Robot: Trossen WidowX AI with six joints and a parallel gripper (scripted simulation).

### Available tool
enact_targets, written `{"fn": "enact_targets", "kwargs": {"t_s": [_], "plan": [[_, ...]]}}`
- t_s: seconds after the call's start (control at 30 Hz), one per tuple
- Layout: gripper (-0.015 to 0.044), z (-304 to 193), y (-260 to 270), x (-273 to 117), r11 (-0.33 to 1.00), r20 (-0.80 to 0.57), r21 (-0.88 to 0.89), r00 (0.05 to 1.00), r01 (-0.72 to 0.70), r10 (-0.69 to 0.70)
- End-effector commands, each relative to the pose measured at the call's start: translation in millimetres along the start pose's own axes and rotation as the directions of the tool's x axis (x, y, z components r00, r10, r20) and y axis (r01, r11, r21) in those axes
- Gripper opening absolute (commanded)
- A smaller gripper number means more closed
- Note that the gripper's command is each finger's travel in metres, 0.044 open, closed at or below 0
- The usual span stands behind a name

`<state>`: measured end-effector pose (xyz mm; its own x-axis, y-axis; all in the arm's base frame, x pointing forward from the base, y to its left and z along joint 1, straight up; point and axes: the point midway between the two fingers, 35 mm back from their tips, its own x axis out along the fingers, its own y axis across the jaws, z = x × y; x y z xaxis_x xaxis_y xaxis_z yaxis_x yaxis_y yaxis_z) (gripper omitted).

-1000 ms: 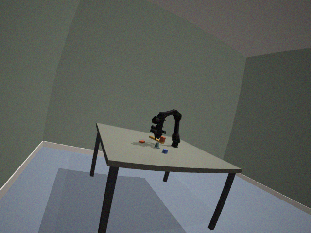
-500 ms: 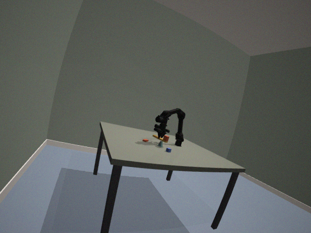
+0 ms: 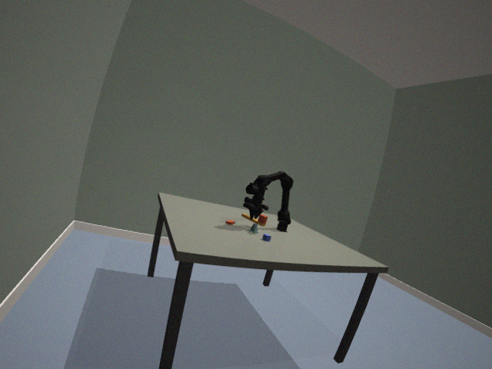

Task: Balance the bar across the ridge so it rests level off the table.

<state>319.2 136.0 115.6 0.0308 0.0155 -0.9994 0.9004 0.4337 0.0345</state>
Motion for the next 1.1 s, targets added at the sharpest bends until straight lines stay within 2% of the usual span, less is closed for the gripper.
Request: {"fn": "enact_targets", "kwargs": {"t_s": [0.0,1.07], "plan": [[0.0,0.2,-0.7,1.7,1.0,0.002,0.001,1.0,0.003,-0.003],[0.0,0.1,-0.7,4.3,1.0,0.002,0.001,1.0,0.003,-0.003]]}}
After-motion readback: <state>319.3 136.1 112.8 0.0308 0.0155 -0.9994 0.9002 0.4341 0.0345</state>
